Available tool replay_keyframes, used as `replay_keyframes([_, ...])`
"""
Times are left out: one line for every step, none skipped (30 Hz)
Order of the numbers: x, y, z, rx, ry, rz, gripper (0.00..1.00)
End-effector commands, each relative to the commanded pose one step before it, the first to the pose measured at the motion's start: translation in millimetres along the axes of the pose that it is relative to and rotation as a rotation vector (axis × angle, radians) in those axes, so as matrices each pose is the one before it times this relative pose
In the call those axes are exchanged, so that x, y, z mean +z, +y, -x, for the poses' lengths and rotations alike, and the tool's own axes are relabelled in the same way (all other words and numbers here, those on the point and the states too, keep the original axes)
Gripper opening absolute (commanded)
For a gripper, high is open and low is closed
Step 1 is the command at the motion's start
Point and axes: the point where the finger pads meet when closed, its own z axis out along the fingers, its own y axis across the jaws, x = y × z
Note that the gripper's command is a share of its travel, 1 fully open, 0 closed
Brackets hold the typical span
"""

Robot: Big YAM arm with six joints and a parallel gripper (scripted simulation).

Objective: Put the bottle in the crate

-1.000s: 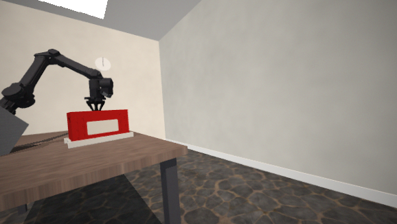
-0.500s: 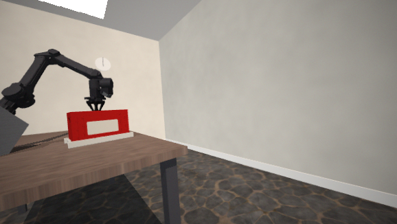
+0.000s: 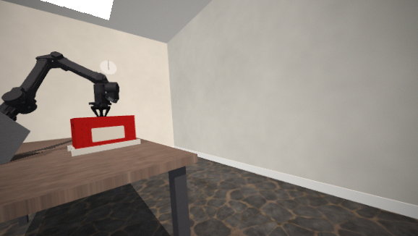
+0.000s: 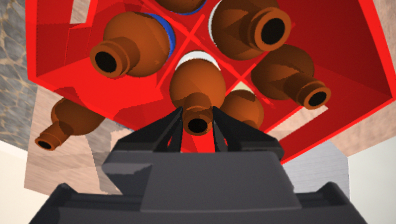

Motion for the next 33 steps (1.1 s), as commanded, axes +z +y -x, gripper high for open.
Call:
replay_keyframes([0.48,5.12,4.53,-0.00725,-0.01448,0.00408,0.00])
replay_keyframes([0.00,0.00,0.00,0.00000,0.00000,0.00000,0.00])
replay_keyframes([0.00,0.00,0.00,0.00000,0.00000,0.00000,0.00])
replay_keyframes([0.00,0.00,0.00,0.00000,0.00000,0.00000,0.00])
replay_keyframes([0.00,0.00,0.00,0.00000,0.00000,0.00000,0.00])
replay_keyframes([0.00,0.00,0.00,0.00000,0.00000,0.00000,0.00])
replay_keyframes([0.00,0.00,0.00,0.00000,0.00000,0.00000,0.00])
replay_keyframes([0.00,0.00,0.00,0.00000,0.00001,0.00000,0.00])
replay_keyframes([0.02,-0.01,-0.02,0.00000,0.00006,-0.00002,0.00])
replay_keyframes([0.06,-0.02,-0.05,0.00002,0.00016,-0.00005,0.00])
replay_keyframes([0.12,-0.03,-0.09,0.00004,0.00029,-0.00009,0.00])
replay_keyframes([0.19,-0.05,-0.14,0.00005,0.00047,-0.00014,0.00])
replay_keyframes([0.28,-0.07,-0.20,0.00008,0.00068,-0.00020,0.00])
replay_keyframes([0.38,-0.10,-0.27,0.00010,0.00091,-0.00027,0.00])
replay_keyframes([0.49,-0.13,-0.35,0.00014,0.00118,-0.00035,0.00])
replay_keyframes([0.60,-0.16,-0.43,0.00017,0.00147,-0.00044,0.00])
replay_keyframes([0.00,0.00,0.00,0.00000,0.00000,0.00000,0.00])
replay_keyframes([0.00,0.00,0.00,0.00000,0.00000,0.00000,0.00])
replay_keyframes([0.41,-0.55,-0.24,0.00132,0.00090,-0.00036,0.00])
replay_keyframes([0.69,-0.42,-0.46,0.00084,0.00162,-0.00054,0.00])
replay_keyframes([0.83,-0.46,-0.57,0.00088,0.00196,-0.00064,0.00])
replay_keyframes([0.90,-0.56,-0.61,0.00110,0.00213,-0.00071,0.00])
replay_keyframes([-0.07,0.42,0.70,-0.00065,-0.00089,0.00027,0.00])
replay_keyframes([-0.12,0.32,0.94,-0.00024,-0.00113,0.00032,0.00])
replay_keyframes([-0.35,0.44,0.40,-0.00092,-0.00167,0.00051,0.00])
replay_keyframes([0.11,-0.11,-0.71,-0.00021,-0.00020,0.00004,0.00])
replay_keyframes([0.50,-0.31,-0.97,0.00017,0.00085,-0.00029,0.00])
replay_keyframes([0.19,0.44,0.45,-0.00085,-0.00045,0.00015,0.00])
replay_keyframes([0.39,0.47,0.76,-0.00072,-0.00006,0.00003,0.00])
replay_keyframes([1.00,-0.48,-0.35,0.00111,0.00188,-0.00056,0.00])
replay_keyframes([0.76,-0.72,-0.73,0.00143,0.00130,-0.00052,0.00])
replay_keyframes([0.89,-1.31,-0.96,0.00282,0.00172,-0.00074,0.00])
replay_keyframes([-0.42,0.69,1.10,-0.00110,-0.00247,0.00075,0.00])
